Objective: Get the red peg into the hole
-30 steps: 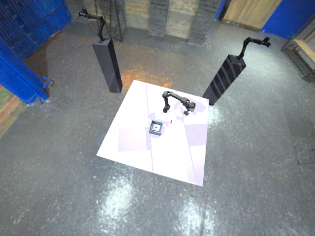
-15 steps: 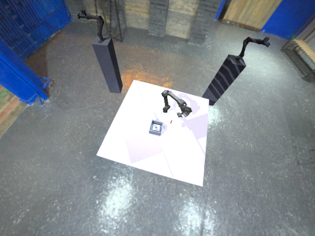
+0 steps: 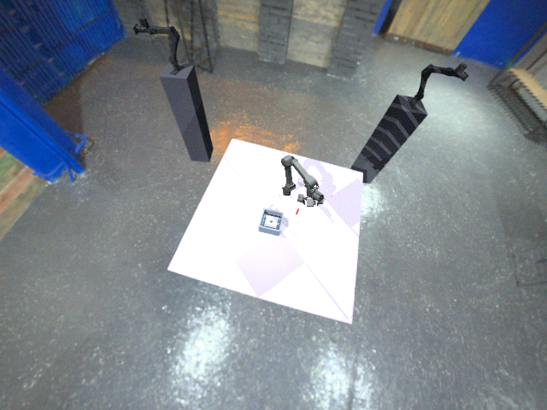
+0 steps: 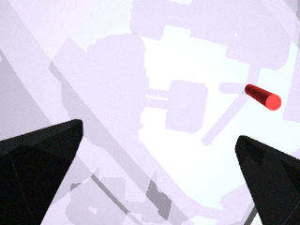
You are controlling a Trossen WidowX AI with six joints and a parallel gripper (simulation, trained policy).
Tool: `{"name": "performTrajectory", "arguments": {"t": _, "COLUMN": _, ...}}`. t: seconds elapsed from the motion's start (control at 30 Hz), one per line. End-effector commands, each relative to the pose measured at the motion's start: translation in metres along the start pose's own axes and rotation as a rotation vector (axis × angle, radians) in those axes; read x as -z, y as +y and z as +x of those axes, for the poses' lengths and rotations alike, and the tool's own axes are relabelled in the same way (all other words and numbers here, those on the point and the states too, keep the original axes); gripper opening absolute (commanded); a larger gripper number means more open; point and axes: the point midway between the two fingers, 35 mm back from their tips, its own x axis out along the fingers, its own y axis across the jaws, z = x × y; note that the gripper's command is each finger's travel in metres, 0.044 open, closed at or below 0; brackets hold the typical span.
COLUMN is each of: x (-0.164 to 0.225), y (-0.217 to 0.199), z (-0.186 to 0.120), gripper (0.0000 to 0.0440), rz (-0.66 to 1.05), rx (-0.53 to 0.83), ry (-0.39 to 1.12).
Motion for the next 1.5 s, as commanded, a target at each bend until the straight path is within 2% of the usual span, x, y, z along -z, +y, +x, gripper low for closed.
{"name": "performTrajectory", "arguments": {"t": 0.0, "x": -0.003, "y": -0.023, "z": 0.007, "gripper": 0.0440, "rz": 0.129, "rx": 0.069, "ry": -0.003}}
{"name": "performTrajectory", "arguments": {"t": 0.4, "x": -0.007, "y": -0.076, "z": 0.044, "gripper": 0.0440, "rz": 0.471, "rx": 0.224, "ry": -0.035}}
{"name": "performTrajectory", "arguments": {"t": 0.77, "x": -0.009, "y": -0.101, "z": 0.090, "gripper": 0.0439, "rz": 0.663, "rx": 0.241, "ry": -0.100}}
{"name": "performTrajectory", "arguments": {"t": 0.83, "x": -0.009, "y": -0.103, "z": 0.096, "gripper": 0.0429, "rz": 0.692, "rx": 0.239, "ry": -0.110}}
{"name": "performTrajectory", "arguments": {"t": 0.93, "x": -0.009, "y": -0.107, "z": 0.103, "gripper": 0.0365, "rz": 0.737, "rx": 0.239, "ry": -0.115}}
{"name": "performTrajectory", "arguments": {"t": 1.4, "x": -0.005, "y": -0.111, "z": 0.106, "gripper": 0.0000, "rz": 0.830, "rx": 0.233, "ry": -0.041}}
{"name": "performTrajectory", "arguments": {"t": 1.47, "x": -0.007, "y": -0.112, "z": 0.104, "gripper": 0.0000, "rz": 0.824, "rx": 0.233, "ry": -0.050}}
